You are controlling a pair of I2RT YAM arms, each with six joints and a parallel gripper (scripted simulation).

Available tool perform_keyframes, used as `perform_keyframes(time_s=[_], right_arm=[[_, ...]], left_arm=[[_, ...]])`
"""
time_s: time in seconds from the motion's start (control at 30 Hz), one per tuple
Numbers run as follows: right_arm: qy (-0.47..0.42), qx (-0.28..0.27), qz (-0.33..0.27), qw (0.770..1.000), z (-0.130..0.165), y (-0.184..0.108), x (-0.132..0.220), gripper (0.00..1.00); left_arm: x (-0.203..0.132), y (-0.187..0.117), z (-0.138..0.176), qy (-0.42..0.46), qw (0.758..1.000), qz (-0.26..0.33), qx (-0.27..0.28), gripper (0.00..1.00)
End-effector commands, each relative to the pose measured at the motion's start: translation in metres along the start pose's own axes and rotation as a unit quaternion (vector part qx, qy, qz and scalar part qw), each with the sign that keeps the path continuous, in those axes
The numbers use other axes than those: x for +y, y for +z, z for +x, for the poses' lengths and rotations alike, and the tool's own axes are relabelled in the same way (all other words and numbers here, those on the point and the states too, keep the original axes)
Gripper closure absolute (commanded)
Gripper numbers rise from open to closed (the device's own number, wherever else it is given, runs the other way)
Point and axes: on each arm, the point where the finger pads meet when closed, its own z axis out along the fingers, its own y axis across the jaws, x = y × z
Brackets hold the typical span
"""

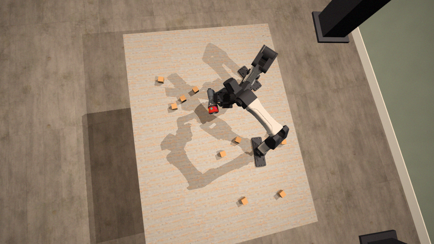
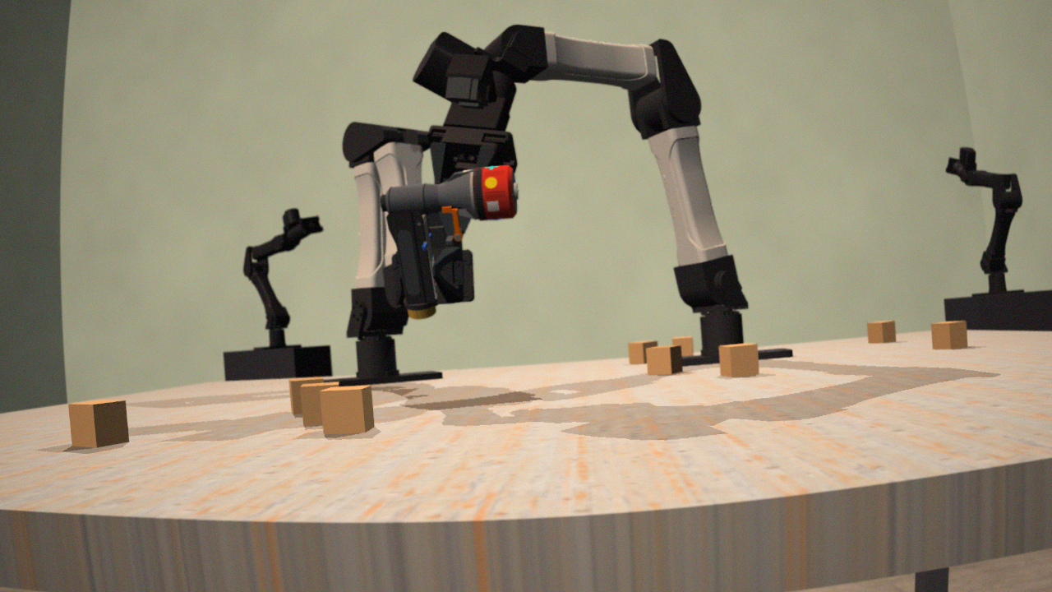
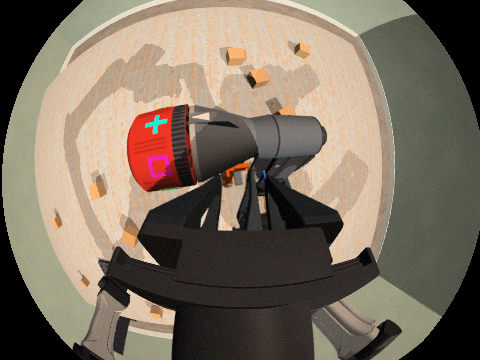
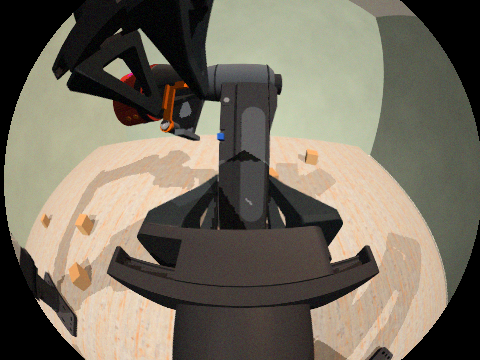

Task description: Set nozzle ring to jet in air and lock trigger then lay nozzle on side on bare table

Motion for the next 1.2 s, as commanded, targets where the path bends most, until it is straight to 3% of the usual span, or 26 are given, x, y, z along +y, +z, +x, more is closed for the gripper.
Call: perform_keyframes(time_s=[0.0, 0.13, 0.3, 1.17], right_arm=[[0.066, -0.061, 0.004, 0.996, -0.042, 0.006, 0.003, 0.64], [0.066, -0.061, 0.004, 0.996, -0.042, 0.006, 0.003, 0.64], [0.066, -0.061, -0.001, 0.996, -0.042, 0.006, 0.005, 0.64], [0.066, -0.061, -0.001, 0.996, -0.042, 0.006, 0.005, 0.64]], left_arm=[[-0.016, -0.014, -0.009, -0.005, 0.999, 0.027, -0.020, 0.63], [-0.005, -0.003, -0.011, -0.012, 1.000, 0.002, -0.010, 0.63], [-0.022, -0.007, -0.005, -0.003, 1.000, 0.024, -0.010, 0.63], [-0.043, -0.004, -0.003, 0.006, 0.999, 0.037, -0.012, 0.63]])
